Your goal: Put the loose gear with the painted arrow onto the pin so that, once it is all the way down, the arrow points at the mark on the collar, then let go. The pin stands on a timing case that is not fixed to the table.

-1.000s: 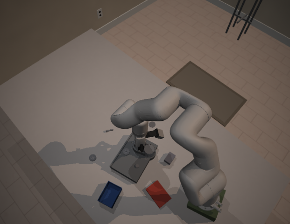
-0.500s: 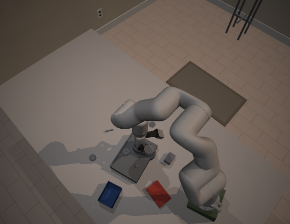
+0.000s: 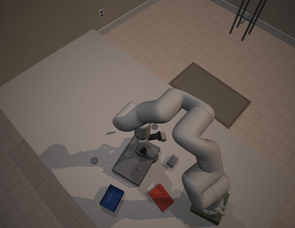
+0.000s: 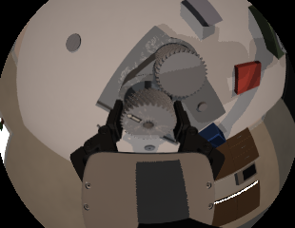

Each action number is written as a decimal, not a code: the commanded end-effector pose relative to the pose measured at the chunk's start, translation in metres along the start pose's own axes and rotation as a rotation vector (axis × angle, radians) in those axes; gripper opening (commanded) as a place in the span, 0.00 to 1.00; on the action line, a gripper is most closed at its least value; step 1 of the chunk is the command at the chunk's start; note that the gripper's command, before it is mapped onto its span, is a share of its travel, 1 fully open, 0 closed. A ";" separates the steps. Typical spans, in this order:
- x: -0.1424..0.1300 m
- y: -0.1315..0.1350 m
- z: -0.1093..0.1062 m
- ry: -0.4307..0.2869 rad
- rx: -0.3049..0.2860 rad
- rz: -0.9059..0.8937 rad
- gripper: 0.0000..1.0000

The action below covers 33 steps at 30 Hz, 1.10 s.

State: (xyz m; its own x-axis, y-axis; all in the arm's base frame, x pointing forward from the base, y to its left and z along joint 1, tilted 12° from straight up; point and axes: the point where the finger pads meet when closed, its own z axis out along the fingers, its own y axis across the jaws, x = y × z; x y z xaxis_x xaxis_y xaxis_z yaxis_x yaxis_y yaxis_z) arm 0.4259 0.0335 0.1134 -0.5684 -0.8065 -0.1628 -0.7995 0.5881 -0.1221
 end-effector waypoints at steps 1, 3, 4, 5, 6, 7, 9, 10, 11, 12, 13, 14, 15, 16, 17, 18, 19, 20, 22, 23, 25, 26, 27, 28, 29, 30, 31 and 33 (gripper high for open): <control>-0.001 -0.001 -0.001 -0.002 0.003 0.000 0.00; -0.001 -0.001 -0.001 -0.002 0.003 0.000 0.00; -0.001 -0.001 -0.001 -0.002 0.003 0.000 0.00; -0.001 -0.001 0.000 -0.002 0.003 0.000 0.00; -0.001 -0.001 0.000 -0.002 0.003 0.000 0.00; -0.001 -0.001 0.000 -0.002 0.003 0.000 0.00; -0.001 -0.001 0.000 -0.002 0.003 0.000 0.00; -0.001 -0.001 0.000 -0.002 0.003 0.000 0.00; -0.001 -0.001 0.000 -0.002 0.003 0.000 0.00; -0.001 -0.001 0.000 -0.002 0.003 0.000 0.00; -0.001 -0.001 0.000 -0.002 0.003 0.000 0.00; -0.001 -0.001 0.000 -0.002 0.003 0.000 0.00; -0.001 -0.001 0.000 -0.002 0.003 0.000 0.00; -0.001 -0.001 0.000 -0.002 0.003 0.000 0.00; -0.001 -0.001 0.000 -0.002 0.003 0.000 0.00; -0.001 -0.001 0.000 -0.002 0.003 0.000 0.00; -0.001 -0.001 0.000 -0.002 0.003 0.000 0.00; -0.001 -0.001 0.000 -0.002 0.003 0.000 0.00; -0.001 -0.001 0.000 -0.002 0.003 0.000 0.00; -0.001 -0.001 0.000 -0.002 0.003 0.000 0.00; -0.001 -0.001 0.000 -0.002 0.003 0.000 0.00; -0.001 -0.001 0.000 -0.002 0.003 0.000 1.00; -0.001 -0.001 0.000 -0.002 0.003 0.000 1.00; -0.001 -0.001 0.000 -0.002 0.003 0.000 1.00; -0.001 -0.001 0.000 -0.002 0.003 0.000 1.00; -0.001 -0.001 0.000 -0.002 0.003 0.000 1.00; -0.001 -0.001 0.000 -0.002 0.003 0.000 1.00; -0.001 -0.001 0.000 -0.002 0.003 0.000 1.00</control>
State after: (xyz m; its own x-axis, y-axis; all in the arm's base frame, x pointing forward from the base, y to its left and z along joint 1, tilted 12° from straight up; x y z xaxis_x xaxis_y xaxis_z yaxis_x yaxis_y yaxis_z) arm 0.4263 0.0335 0.1131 -0.5683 -0.8065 -0.1633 -0.7993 0.5881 -0.1231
